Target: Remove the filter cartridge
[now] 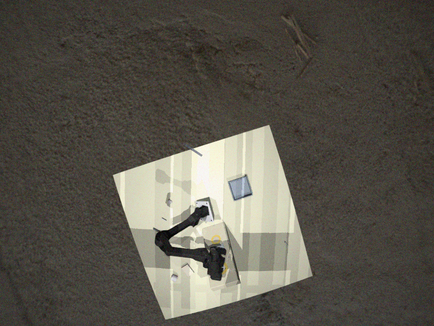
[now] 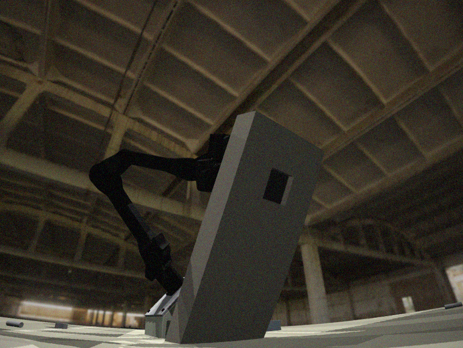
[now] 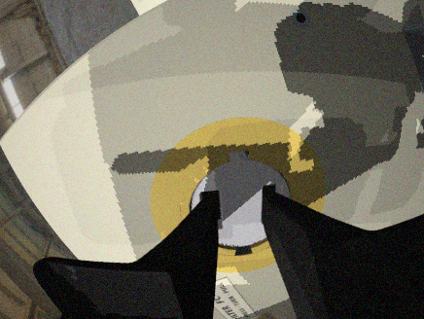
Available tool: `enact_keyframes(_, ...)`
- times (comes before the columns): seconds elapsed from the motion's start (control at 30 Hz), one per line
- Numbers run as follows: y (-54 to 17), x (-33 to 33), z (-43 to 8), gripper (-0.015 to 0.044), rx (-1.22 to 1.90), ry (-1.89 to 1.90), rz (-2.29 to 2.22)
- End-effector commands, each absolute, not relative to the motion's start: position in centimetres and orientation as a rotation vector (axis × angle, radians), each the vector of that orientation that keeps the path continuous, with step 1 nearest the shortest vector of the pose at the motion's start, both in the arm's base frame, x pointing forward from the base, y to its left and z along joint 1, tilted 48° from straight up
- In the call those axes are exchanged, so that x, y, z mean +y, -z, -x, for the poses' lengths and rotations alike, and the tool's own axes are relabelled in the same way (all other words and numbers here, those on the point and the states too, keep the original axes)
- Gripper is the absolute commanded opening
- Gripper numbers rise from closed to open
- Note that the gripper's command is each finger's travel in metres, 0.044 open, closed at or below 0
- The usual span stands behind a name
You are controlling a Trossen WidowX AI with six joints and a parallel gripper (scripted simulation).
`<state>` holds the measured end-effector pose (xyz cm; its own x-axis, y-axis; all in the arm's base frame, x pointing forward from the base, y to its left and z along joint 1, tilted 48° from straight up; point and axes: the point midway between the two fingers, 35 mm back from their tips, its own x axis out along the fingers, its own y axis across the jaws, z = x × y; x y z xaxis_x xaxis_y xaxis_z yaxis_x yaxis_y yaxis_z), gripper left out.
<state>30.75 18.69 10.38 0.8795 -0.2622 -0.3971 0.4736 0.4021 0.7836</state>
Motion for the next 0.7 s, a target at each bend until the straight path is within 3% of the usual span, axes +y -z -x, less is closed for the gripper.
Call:
enact_keyframes(0.0,-10.19,18.59,-31.03,0.0102,0.228,0.472,-1.059)
enact_keyframes(0.53,-10.03,18.48,-31.39,0.0102,0.228,0.472,-1.059)
enact_keyframes(0.67,-10.3,18.7,-30.9,0.0075,0.223,0.464,-1.055)
